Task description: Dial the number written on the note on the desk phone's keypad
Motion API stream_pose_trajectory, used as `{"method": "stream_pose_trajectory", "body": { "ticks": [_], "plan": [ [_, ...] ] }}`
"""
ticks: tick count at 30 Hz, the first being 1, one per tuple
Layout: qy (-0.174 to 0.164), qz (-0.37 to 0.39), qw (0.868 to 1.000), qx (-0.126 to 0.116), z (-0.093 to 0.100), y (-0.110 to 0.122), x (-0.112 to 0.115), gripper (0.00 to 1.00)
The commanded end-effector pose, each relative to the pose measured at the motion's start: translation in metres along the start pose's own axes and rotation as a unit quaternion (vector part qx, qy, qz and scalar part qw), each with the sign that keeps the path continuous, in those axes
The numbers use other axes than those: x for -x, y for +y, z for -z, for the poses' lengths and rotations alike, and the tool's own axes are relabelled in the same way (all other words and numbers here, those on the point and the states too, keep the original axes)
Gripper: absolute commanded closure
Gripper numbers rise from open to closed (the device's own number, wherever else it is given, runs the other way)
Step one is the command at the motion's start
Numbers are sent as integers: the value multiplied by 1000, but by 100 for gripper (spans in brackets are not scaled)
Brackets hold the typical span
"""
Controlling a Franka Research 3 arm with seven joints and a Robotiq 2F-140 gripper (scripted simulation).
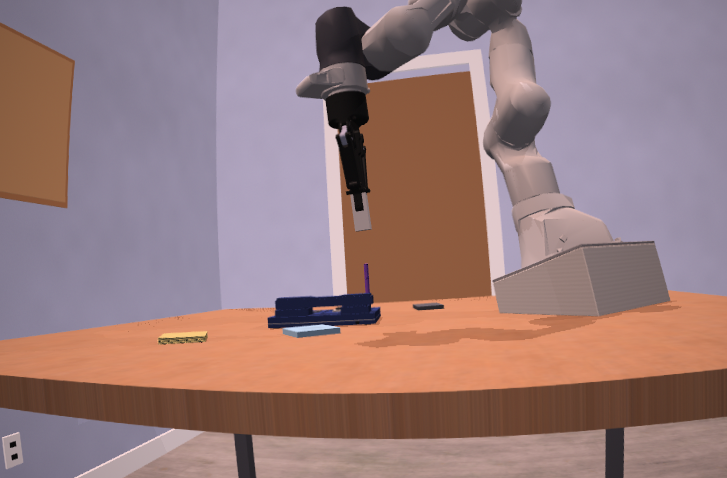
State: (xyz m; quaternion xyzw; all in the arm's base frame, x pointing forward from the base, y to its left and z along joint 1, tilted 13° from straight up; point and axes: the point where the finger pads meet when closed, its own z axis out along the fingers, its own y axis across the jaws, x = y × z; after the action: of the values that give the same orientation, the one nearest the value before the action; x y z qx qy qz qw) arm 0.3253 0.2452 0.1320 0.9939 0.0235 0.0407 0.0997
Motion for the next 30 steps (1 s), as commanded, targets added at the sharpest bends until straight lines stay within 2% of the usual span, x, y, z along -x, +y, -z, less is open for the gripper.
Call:
{"method": "stream_pose_trajectory", "body": {
  "ticks": [1,30],
  "plan": [
    [32,8,999,-18,-3,-15,-4,100],
    [33,12,999,-17,-5,-16,0,100]
  ]
}}
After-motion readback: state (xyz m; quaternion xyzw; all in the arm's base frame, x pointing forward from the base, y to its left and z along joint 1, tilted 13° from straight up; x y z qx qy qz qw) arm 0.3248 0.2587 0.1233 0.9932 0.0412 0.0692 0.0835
